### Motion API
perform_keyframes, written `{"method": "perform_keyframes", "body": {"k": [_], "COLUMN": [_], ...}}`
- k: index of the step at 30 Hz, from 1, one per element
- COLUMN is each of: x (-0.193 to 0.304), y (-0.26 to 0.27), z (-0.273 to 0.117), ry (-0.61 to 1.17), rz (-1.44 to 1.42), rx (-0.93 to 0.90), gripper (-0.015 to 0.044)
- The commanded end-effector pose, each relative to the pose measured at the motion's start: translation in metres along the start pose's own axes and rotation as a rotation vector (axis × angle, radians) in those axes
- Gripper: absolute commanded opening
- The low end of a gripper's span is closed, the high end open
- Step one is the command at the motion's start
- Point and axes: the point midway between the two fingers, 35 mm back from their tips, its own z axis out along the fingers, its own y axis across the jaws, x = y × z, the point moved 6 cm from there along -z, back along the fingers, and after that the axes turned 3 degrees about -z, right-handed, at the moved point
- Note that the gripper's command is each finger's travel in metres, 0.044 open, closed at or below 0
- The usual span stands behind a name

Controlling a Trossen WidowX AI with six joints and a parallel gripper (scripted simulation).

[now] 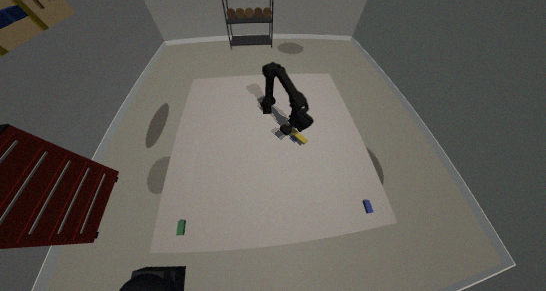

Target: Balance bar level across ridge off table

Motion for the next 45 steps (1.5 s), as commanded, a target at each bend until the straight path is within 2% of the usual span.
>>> {"method": "perform_keyframes", "body": {"k": [1,2,6,14,45], "x": [0.000,0.000,-0.001,-0.001,0.000], "y": [0.000,0.000,0.000,0.000,0.000], "z": [0.000,0.000,-0.008,-0.098,-0.100], "ry": [0.001,0.001,0.000,0.000,0.000], "rz": [0.000,0.000,0.000,0.000,0.000], "rx": [0.001,0.001,0.001,0.000,0.000], "gripper": [0.0421,0.0440,0.0440,0.0440,0.0440]}}
